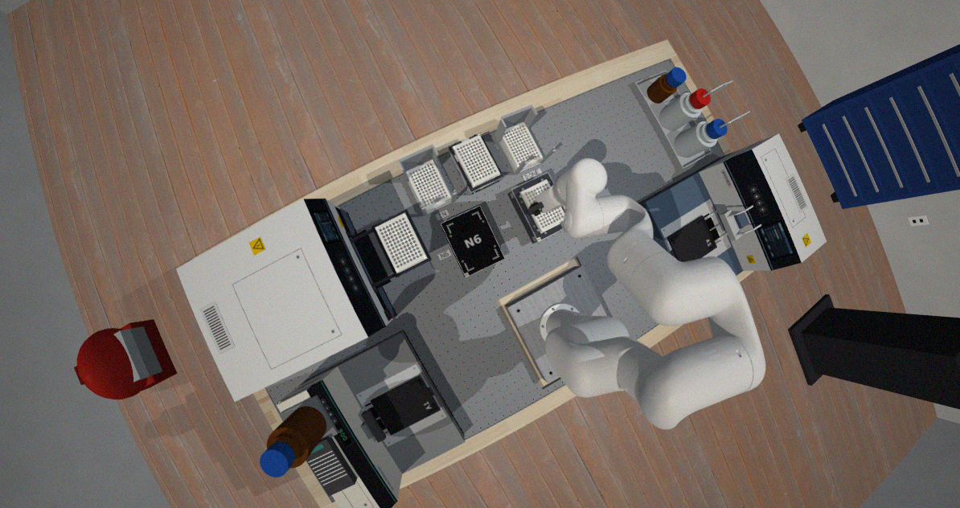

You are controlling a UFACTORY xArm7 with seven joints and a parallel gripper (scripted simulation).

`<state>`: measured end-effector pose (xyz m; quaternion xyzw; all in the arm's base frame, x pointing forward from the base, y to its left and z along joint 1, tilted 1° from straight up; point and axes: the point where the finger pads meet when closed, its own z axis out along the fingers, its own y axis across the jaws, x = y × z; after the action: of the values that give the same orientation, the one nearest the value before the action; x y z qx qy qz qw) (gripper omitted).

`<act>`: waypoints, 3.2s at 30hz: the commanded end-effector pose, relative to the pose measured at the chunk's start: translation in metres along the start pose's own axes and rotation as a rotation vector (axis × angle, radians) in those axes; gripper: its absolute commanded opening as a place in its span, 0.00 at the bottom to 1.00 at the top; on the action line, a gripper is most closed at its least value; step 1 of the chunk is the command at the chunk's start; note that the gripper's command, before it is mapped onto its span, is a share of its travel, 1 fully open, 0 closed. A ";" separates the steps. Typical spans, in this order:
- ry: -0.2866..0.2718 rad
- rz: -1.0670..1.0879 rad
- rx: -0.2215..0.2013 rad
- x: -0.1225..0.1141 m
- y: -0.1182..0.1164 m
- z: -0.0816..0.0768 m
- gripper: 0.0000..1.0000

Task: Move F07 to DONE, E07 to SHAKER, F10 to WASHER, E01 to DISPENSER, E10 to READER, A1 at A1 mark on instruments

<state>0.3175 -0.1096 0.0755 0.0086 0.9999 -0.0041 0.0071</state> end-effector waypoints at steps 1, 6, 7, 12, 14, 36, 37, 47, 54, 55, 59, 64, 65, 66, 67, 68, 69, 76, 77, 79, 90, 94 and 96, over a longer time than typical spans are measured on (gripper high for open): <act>-0.005 0.000 0.002 -0.002 -0.001 0.001 1.00; -0.005 0.000 0.002 -0.002 -0.001 0.006 1.00; -0.005 0.000 0.002 -0.002 -0.001 0.006 1.00; -0.005 0.000 0.002 -0.002 -0.001 0.006 1.00; -0.005 0.000 0.002 -0.002 -0.001 0.006 1.00; -0.005 0.000 0.002 -0.002 -0.001 0.020 1.00; -0.005 0.000 0.002 -0.002 -0.001 0.021 1.00; -0.005 0.000 0.002 -0.002 -0.001 0.024 1.00; -0.005 0.000 0.002 -0.002 -0.001 0.024 1.00; -0.005 0.000 0.002 -0.002 -0.001 0.024 1.00; -0.005 0.000 0.002 -0.002 -0.001 0.026 1.00; -0.005 0.000 0.002 -0.002 -0.001 0.027 1.00; -0.005 0.000 0.002 -0.002 -0.001 0.028 1.00; -0.005 0.000 0.002 -0.002 -0.001 0.028 1.00; -0.005 0.000 0.002 -0.002 -0.001 0.028 1.00; -0.005 0.000 0.002 -0.002 -0.001 0.029 1.00; -0.005 0.000 0.002 -0.002 -0.001 0.029 1.00; -0.005 0.000 0.002 -0.002 -0.001 0.031 1.00; -0.005 0.000 0.002 -0.002 -0.001 0.031 1.00; -0.005 0.000 0.002 -0.002 -0.001 0.032 1.00; -0.005 0.000 0.002 -0.002 -0.001 0.035 1.00; -0.005 0.000 0.002 -0.002 -0.001 0.036 1.00; -0.005 0.000 0.002 -0.002 -0.001 0.036 1.00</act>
<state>0.3180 -0.1099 0.0382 0.0086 0.9999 -0.0041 0.0071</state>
